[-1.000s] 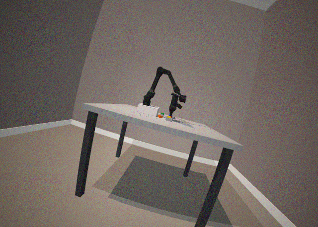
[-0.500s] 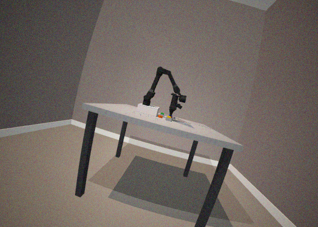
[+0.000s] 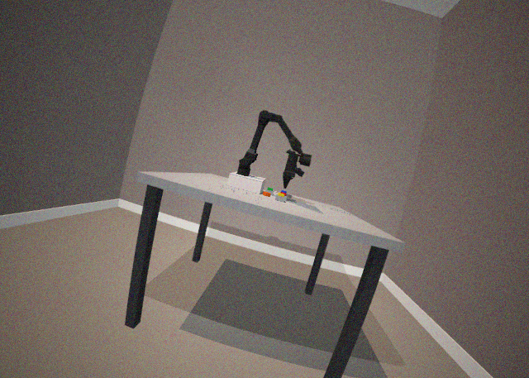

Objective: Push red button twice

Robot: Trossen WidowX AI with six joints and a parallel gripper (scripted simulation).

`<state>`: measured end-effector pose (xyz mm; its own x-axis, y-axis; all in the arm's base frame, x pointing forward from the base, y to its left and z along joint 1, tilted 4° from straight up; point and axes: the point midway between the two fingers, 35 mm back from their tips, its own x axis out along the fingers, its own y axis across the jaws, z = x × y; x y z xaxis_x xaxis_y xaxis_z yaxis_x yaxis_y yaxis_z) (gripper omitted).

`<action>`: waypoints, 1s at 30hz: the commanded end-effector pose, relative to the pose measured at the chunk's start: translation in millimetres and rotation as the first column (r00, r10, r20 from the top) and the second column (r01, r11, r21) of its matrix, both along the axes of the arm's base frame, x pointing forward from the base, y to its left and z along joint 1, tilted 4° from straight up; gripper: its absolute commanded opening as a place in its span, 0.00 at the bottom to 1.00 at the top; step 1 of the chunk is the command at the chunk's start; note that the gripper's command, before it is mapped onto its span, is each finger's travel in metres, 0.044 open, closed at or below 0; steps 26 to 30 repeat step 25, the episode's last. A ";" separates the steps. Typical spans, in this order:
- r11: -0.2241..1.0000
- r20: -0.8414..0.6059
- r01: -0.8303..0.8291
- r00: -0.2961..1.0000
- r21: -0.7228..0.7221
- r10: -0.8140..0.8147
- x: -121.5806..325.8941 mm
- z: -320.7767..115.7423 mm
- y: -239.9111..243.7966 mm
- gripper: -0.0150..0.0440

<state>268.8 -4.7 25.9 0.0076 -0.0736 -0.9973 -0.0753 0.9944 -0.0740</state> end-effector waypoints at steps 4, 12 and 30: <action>0.998 0.026 -0.061 0.998 -0.010 0.062 8.2 18.8 77.2 0.73; 1.000 0.019 -0.027 0.999 0.011 0.026 -10.9 35.8 170.5 0.93; 1.000 0.008 0.002 1.000 0.019 -0.002 -42.2 47.0 229.4 0.93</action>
